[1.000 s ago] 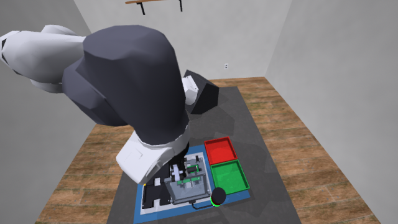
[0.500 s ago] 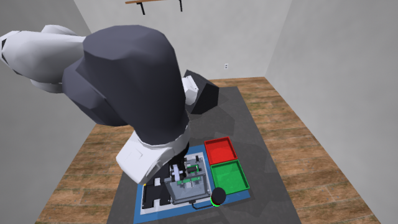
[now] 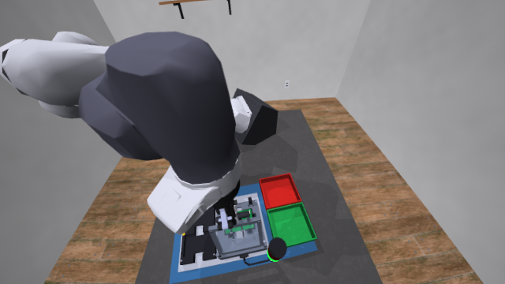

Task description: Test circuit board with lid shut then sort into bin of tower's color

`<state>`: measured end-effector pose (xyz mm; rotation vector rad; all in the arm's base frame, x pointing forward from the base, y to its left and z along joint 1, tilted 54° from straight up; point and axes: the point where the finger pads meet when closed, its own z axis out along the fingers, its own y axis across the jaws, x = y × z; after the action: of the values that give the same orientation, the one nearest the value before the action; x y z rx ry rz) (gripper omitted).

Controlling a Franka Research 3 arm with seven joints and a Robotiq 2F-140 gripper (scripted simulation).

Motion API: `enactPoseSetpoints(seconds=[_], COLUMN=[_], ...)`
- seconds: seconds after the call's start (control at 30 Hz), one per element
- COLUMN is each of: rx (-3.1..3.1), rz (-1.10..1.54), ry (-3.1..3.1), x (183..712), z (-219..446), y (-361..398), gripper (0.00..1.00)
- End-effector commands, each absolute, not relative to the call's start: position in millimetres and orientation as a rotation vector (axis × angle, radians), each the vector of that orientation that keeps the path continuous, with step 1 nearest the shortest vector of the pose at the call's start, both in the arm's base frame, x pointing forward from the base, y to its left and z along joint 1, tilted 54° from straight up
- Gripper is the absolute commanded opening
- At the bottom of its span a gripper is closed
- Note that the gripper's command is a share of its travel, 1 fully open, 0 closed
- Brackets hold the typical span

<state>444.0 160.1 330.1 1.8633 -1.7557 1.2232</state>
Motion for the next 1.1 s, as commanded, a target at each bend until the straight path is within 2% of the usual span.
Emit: enactPoseSetpoints(seconds=[0.0,0.6,0.63,1.07], rx=[1.88,1.88,1.88,1.88], rz=[1.243,1.243,1.243,1.243], ry=[-1.751,-1.751,-1.751,-1.751], x=[450.6,450.6,450.6,450.6], z=[334.6,334.6,334.6,334.6], y=[163.6,163.6,163.6,163.6], gripper=[0.0,0.0,0.16,0.16])
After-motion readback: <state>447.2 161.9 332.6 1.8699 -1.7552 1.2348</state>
